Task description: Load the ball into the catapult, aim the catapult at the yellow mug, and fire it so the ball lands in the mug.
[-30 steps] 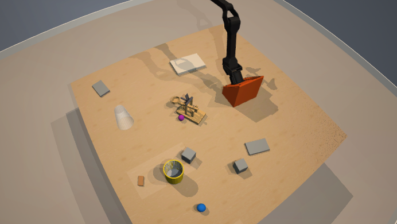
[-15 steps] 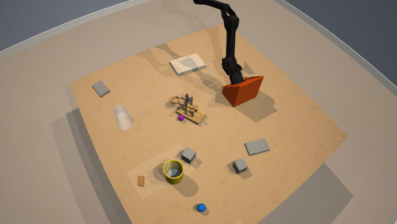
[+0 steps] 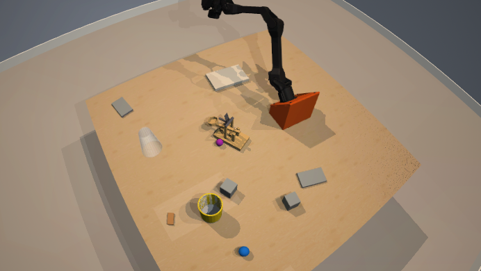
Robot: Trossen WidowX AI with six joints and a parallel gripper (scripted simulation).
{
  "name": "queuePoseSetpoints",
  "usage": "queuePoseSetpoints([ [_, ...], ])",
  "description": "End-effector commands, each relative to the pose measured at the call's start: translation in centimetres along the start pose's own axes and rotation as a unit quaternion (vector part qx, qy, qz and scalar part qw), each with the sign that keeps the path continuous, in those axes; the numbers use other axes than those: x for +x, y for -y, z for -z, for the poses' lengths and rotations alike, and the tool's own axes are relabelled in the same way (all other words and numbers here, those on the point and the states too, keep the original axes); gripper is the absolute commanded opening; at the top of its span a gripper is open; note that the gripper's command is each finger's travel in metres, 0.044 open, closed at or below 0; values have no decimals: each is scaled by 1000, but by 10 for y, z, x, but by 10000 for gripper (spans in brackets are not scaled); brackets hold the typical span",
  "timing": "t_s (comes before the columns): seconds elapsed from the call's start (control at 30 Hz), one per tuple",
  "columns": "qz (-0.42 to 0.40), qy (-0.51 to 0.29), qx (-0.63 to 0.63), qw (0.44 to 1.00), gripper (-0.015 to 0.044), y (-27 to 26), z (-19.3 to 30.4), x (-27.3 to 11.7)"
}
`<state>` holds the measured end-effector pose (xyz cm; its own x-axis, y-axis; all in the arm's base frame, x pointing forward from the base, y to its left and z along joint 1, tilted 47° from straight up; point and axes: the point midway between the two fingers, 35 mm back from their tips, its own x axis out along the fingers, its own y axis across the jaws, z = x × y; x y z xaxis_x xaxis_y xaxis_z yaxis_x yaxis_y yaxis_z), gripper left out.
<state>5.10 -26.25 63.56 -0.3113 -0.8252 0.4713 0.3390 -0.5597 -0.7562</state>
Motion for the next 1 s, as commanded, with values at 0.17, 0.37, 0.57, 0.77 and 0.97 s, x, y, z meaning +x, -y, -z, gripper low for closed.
queuePoseSetpoints([
  [0.17,-132,82,-52,987,440,-100,-60,-26],
  [0.37,-199,135,-92,966,440,-153,-94,-58],
  [0.57,-260,190,-135,937,440,-201,-123,-100],
  [0.77,-320,245,-186,896,440,-249,-145,-154],
  [0.97,-370,298,-240,846,440,-290,-158,-215],
])
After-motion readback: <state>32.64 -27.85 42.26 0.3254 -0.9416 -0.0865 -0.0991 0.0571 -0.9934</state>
